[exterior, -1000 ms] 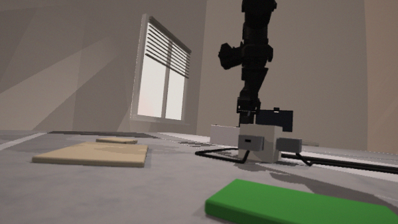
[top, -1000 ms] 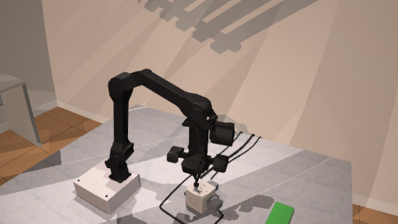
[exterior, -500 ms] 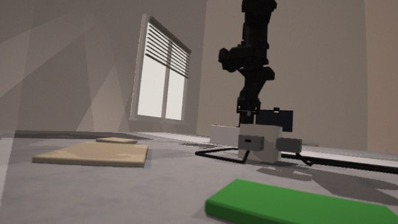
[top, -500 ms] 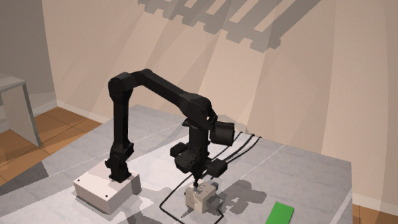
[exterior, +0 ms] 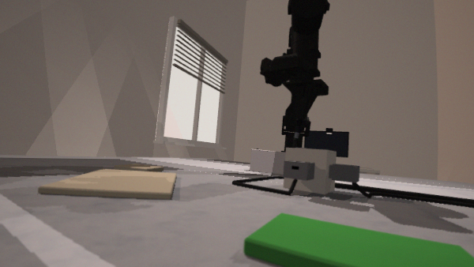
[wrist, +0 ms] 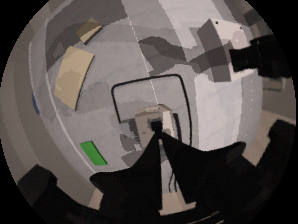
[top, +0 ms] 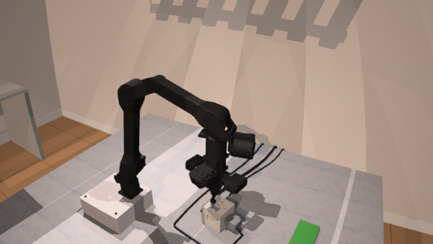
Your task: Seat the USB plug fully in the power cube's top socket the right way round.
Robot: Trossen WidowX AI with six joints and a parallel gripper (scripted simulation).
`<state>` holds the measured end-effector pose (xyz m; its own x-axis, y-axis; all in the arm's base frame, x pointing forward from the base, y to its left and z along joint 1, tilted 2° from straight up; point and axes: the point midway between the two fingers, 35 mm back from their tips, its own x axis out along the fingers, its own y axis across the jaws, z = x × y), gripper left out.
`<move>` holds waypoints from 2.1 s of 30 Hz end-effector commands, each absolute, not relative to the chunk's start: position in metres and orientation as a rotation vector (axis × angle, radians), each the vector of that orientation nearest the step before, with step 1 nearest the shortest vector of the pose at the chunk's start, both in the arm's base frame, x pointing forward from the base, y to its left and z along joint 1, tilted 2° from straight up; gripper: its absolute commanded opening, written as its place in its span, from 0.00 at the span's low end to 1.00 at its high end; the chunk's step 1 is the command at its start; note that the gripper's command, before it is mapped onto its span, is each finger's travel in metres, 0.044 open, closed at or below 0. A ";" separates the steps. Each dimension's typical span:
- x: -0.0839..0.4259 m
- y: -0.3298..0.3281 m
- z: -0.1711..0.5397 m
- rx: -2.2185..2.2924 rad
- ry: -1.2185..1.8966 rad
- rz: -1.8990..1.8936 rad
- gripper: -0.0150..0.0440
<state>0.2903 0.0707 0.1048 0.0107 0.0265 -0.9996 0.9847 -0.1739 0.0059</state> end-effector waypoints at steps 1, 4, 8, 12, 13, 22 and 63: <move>0.290 0.071 0.104 1.364 1.138 -1.316 0.25; 0.290 0.071 0.104 1.365 1.139 -1.314 0.25; 0.290 0.071 0.104 1.368 1.142 -1.313 0.25; 0.290 0.072 0.103 1.371 1.144 -1.311 0.25; 0.290 0.072 0.103 1.372 1.144 -1.310 0.25; 0.291 0.073 0.102 1.378 1.149 -1.306 0.25; 0.291 0.076 0.097 1.405 1.172 -1.288 0.25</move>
<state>0.2910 0.0752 0.0973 0.0169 0.0740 -0.9971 0.9842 -0.1771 0.0035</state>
